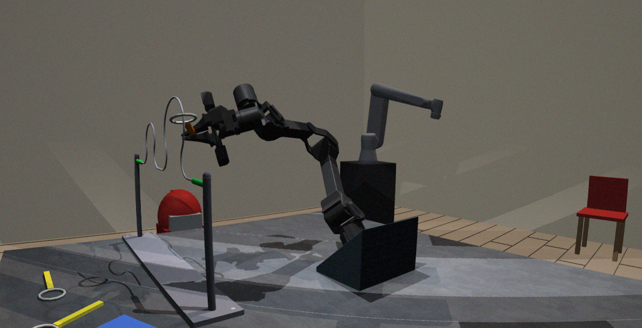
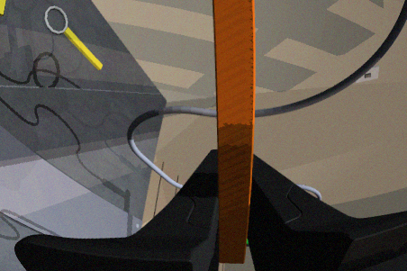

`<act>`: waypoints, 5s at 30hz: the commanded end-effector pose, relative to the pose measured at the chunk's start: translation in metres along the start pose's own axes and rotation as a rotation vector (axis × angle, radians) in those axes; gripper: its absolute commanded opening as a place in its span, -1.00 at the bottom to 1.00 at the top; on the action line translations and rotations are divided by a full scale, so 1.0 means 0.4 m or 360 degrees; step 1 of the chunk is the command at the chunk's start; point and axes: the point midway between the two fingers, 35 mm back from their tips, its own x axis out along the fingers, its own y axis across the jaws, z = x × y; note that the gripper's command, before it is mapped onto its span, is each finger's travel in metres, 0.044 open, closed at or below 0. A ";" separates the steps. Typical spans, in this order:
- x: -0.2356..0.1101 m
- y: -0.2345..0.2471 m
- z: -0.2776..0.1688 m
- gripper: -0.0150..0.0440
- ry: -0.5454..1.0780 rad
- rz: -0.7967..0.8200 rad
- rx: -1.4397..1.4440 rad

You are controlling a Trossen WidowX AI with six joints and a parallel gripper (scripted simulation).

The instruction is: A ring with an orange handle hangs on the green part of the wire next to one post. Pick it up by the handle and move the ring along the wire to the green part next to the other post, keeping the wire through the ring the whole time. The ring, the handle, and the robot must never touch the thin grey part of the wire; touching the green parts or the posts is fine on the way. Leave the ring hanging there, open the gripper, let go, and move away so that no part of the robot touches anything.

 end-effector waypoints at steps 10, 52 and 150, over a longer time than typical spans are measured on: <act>-0.004 -0.015 0.003 -1.00 0.0030 -0.0136 -0.0255; -0.017 -0.052 0.017 -1.00 0.0116 -0.0523 -0.0961; 0.050 0.584 0.090 -1.00 -0.0315 0.0748 0.1525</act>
